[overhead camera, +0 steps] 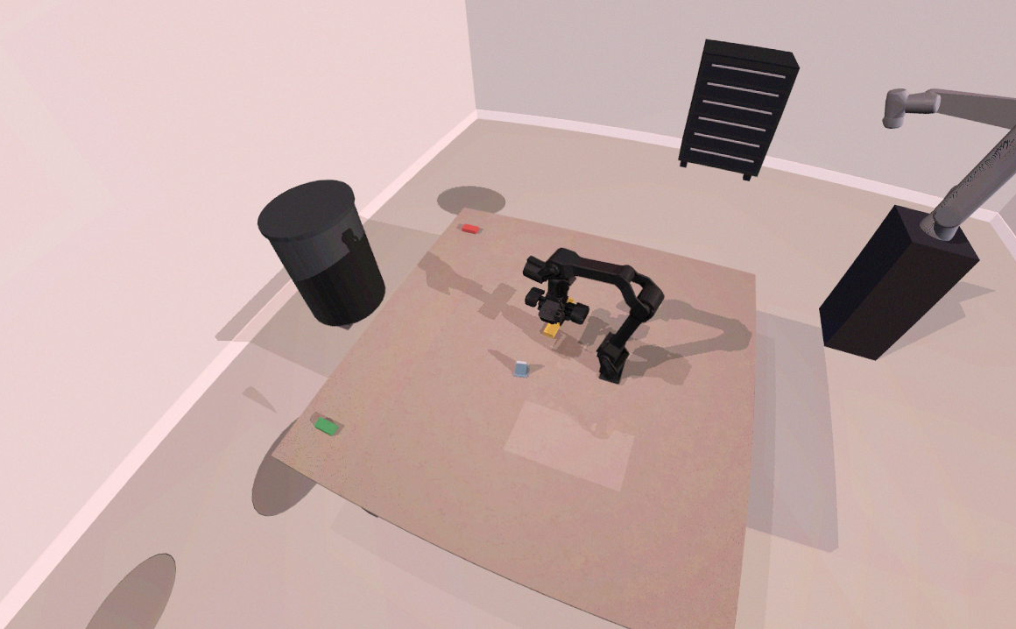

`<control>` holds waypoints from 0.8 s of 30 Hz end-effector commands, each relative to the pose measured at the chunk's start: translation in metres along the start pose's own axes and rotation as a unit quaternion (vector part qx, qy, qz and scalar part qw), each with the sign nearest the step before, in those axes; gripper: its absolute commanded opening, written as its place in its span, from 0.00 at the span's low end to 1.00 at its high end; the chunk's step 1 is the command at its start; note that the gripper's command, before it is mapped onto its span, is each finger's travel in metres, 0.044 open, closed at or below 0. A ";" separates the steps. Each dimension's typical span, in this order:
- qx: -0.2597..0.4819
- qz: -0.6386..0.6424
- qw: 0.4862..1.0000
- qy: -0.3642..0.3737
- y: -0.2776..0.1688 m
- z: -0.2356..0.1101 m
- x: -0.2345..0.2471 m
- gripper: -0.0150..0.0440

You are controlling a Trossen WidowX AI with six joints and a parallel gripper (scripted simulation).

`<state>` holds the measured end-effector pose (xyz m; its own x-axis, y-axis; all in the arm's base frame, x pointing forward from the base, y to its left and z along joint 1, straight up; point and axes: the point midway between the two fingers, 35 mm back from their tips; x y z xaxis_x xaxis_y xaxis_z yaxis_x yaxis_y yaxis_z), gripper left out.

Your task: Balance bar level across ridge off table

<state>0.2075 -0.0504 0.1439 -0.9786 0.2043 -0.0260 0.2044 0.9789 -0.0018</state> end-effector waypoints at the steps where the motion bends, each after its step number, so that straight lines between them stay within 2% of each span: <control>1: -0.001 -0.011 1.000 0.001 0.011 -0.002 -0.006 0.25; 24: -0.005 -0.084 0.996 -0.001 0.085 -0.005 -0.030 0.25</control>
<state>0.2487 0.0155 0.1487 -0.9983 0.0541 -0.0231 0.0541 0.9985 0.0021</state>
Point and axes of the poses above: the point midway between the two fingers, 35 mm back from their tips, its own z axis out along the fingers, its own x axis across the jaws, y = z × x, and after that the axes turned 6 degrees about z, right-handed
